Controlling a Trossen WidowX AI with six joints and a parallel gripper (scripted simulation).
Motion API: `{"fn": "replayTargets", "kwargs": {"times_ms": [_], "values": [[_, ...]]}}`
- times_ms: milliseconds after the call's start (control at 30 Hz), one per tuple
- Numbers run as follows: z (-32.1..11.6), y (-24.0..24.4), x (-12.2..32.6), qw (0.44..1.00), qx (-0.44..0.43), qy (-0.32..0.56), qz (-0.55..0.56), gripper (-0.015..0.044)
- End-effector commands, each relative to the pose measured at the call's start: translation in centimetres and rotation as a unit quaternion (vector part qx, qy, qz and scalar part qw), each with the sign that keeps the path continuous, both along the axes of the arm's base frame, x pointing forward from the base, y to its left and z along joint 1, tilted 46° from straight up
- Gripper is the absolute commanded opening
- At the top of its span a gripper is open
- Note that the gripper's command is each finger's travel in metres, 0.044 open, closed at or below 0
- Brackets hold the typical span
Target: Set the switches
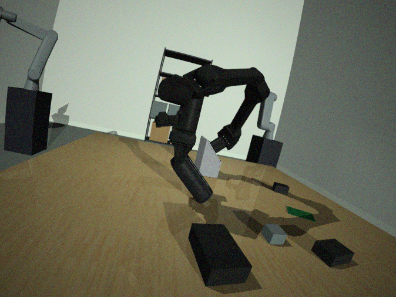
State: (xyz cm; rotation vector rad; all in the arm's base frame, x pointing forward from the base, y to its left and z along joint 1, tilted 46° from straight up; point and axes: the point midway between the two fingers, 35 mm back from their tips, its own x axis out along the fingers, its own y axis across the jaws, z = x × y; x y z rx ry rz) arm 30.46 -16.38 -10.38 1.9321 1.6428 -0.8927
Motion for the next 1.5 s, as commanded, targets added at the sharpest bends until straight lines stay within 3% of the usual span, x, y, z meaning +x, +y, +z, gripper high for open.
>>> {"fn": "replayTargets", "kwargs": {"times_ms": [0, 1467], "values": [[-0.6, 0.7, 0.0, 1.0, 0.007, 0.004, 0.01, 0.0338], [-4.1, 1.2, -0.2, 1.0, 0.007, 0.003, 0.01, 0.0338]]}}
